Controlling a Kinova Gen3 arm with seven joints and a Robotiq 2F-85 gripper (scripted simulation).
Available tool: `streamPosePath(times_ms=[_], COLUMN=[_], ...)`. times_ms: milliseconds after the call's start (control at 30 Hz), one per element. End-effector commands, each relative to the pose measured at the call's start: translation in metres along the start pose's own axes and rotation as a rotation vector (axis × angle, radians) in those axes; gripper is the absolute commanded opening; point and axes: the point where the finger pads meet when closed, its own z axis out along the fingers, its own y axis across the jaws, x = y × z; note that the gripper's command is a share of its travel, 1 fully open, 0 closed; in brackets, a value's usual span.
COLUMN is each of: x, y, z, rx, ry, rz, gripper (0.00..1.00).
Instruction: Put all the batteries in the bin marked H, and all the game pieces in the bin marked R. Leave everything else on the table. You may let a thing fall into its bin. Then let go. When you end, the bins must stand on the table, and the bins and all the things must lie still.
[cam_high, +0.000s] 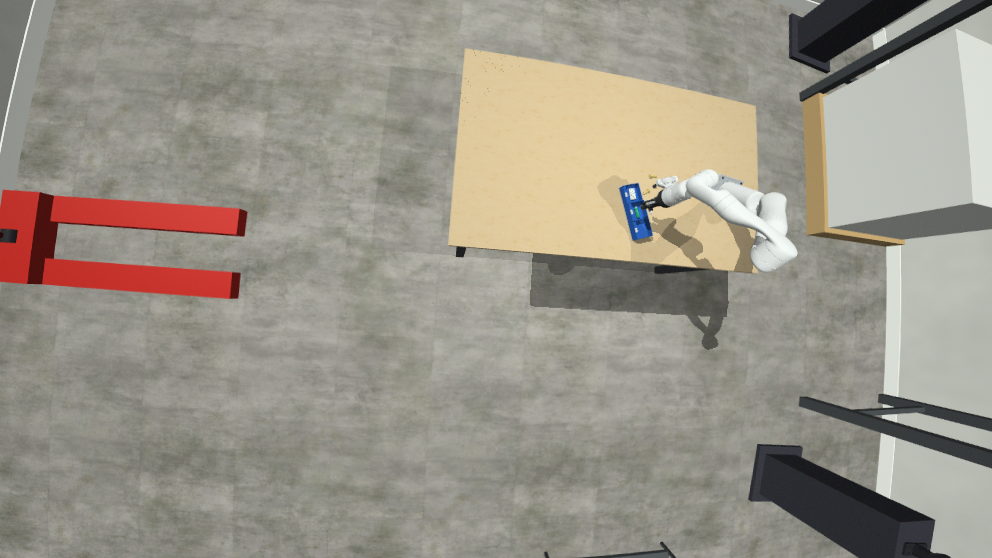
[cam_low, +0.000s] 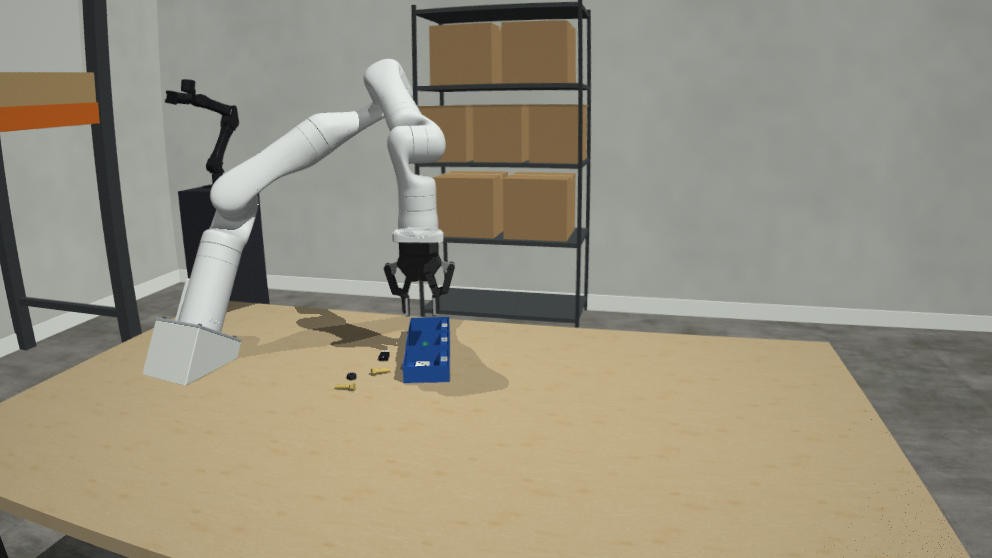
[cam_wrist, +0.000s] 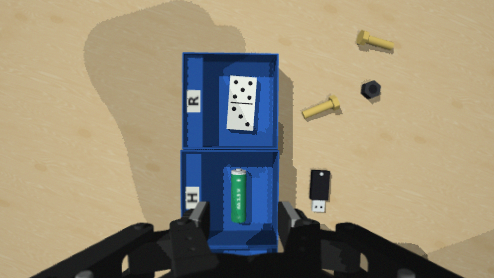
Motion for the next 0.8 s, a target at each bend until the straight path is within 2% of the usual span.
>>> streamPosePath(times_ms=[0,100,600,667,767], x=[-0.001,-0.001,-0.001,-0.001,-0.001], y=[-0.003,-0.003,-0.002,-0.002,-0.001], z=[-0.019,-0.023,-0.083,-0.083,-0.095], rx=[0.008,0.008,0.008,0.008,0.008], ry=[-0.002,-0.002,-0.001,-0.001,0.000], rz=[0.002,0.003,0.004,0.004,0.004], gripper=[1.00,1.00,1.00,1.00,1.00])
